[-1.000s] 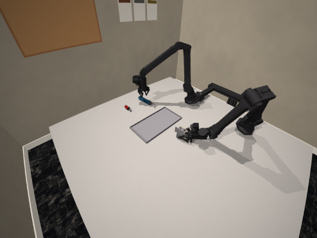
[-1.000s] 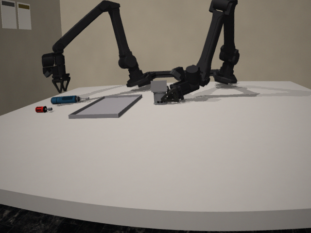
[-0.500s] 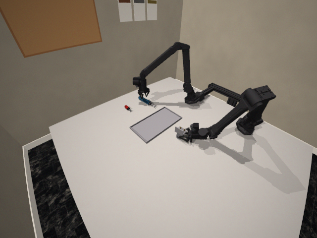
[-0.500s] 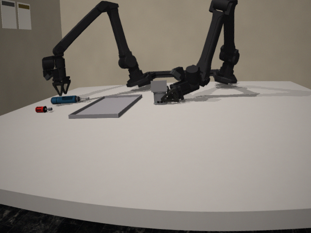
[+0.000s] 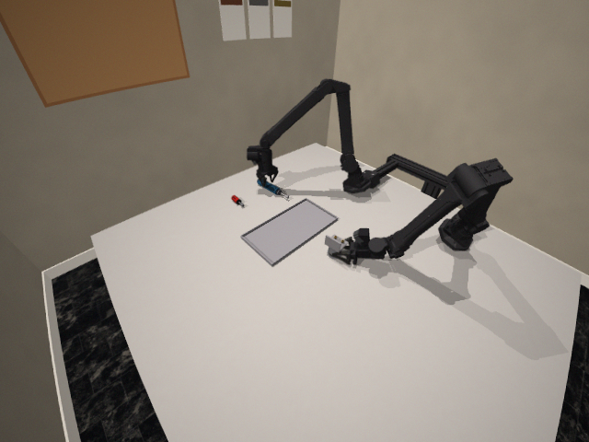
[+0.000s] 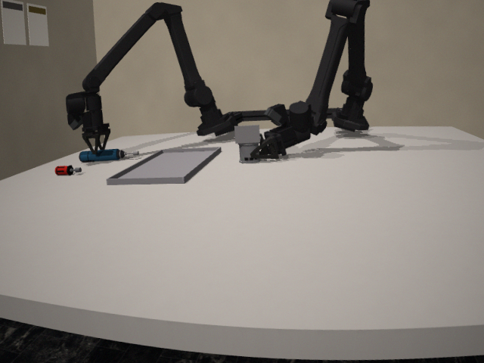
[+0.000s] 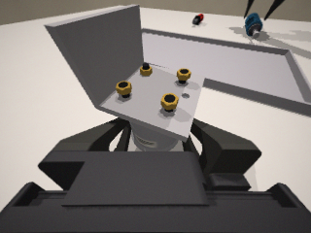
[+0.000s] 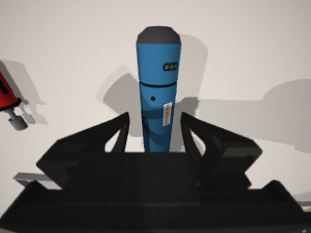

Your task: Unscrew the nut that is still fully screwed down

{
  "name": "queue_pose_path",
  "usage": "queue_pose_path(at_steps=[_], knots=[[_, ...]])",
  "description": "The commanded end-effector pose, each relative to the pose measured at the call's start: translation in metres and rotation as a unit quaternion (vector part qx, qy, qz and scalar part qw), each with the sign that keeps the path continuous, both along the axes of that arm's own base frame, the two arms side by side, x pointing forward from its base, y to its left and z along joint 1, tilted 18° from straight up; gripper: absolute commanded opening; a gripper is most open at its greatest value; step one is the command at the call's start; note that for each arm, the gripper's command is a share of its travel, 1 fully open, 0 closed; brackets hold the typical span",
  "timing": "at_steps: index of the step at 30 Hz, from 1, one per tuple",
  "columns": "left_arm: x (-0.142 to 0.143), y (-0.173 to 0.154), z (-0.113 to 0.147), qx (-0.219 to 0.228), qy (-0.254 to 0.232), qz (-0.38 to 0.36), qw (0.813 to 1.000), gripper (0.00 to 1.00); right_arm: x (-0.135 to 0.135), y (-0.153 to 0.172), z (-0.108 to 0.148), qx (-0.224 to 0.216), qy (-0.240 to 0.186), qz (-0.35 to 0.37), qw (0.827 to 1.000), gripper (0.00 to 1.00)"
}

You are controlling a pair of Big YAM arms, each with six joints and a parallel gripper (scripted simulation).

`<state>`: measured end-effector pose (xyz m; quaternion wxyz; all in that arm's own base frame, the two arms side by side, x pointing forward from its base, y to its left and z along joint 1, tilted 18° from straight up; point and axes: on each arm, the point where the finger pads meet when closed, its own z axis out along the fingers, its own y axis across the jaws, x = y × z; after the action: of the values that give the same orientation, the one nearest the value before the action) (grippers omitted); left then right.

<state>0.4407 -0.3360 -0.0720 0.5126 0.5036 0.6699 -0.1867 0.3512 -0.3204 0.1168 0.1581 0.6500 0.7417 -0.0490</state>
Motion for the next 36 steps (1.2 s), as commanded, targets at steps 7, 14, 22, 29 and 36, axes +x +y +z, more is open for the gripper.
queue_pose_path(at_steps=[7,14,22,29,36], knots=[[0.006,-0.004,0.006,-0.005,-0.008,-0.001,1.000,0.59,0.001,-0.009,-0.022,0.002,0.003,0.000,1.000,0.65],[0.006,-0.004,0.006,-0.005,-0.008,-0.001,1.000,0.59,0.009,-0.010,-0.005,-0.007,-0.009,0.001,1.000,0.65],[0.006,-0.004,0.006,-0.005,-0.008,-0.001,1.000,0.59,0.009,-0.010,-0.005,-0.007,-0.009,0.001,1.000,0.65],[0.006,-0.004,0.006,-0.005,-0.008,-0.001,1.000,0.59,0.006,-0.010,-0.007,-0.009,-0.010,0.002,1.000,0.65],[0.006,-0.004,0.006,-0.005,-0.008,-0.001,1.000,0.59,0.008,-0.009,-0.006,-0.006,-0.008,0.000,1.000,0.65]])
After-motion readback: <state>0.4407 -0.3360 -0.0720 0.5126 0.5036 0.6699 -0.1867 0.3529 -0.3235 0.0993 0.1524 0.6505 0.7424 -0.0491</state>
